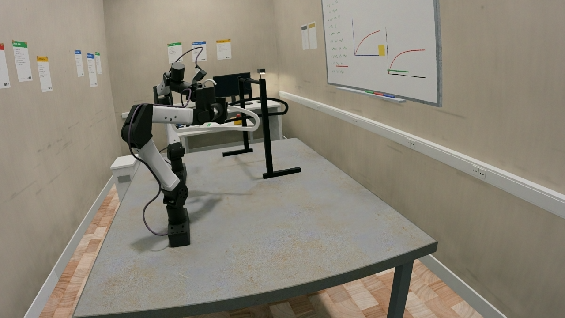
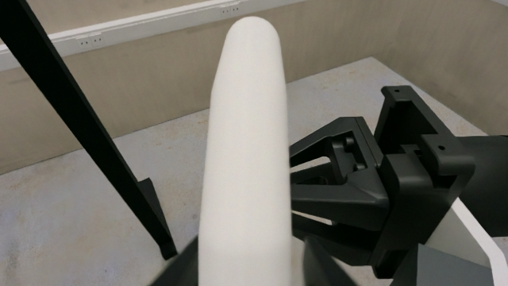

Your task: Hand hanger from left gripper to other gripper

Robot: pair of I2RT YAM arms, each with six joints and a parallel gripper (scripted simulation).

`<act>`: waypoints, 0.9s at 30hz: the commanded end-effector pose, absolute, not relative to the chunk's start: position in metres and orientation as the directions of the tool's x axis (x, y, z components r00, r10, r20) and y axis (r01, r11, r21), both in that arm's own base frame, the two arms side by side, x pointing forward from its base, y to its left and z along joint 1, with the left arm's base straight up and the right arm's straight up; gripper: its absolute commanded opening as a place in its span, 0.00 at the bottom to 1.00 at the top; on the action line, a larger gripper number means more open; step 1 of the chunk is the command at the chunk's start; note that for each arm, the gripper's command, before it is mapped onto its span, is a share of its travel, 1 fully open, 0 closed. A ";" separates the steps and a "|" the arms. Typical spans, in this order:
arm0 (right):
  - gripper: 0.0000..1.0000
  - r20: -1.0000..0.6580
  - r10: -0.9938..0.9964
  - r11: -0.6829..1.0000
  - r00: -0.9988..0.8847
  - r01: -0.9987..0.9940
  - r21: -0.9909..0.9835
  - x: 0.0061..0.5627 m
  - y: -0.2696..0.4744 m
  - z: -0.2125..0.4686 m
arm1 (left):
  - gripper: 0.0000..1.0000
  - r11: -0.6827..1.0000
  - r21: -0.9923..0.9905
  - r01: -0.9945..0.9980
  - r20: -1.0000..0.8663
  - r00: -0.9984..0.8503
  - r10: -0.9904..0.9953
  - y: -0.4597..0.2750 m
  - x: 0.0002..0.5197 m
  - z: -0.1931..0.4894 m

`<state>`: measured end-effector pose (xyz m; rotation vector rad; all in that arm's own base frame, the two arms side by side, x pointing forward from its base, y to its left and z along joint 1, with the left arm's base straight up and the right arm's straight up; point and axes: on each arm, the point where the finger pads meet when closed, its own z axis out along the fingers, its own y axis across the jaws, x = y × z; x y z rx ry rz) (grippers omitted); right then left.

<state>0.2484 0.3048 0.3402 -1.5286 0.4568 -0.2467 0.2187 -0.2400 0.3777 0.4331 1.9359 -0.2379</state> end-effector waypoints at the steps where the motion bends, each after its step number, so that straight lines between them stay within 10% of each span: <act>1: 0.00 -0.116 -0.435 0.070 0.893 -0.095 -0.993 0.251 0.305 0.355 | 0.44 0.918 -0.018 0.396 -0.937 -0.326 0.122 -0.235 0.212 0.401; 27: 0.00 -0.117 -0.435 0.069 0.893 -0.096 -0.993 0.251 0.305 0.355 | 0.44 0.918 -0.003 0.397 -0.933 -0.332 0.141 -0.214 0.159 0.421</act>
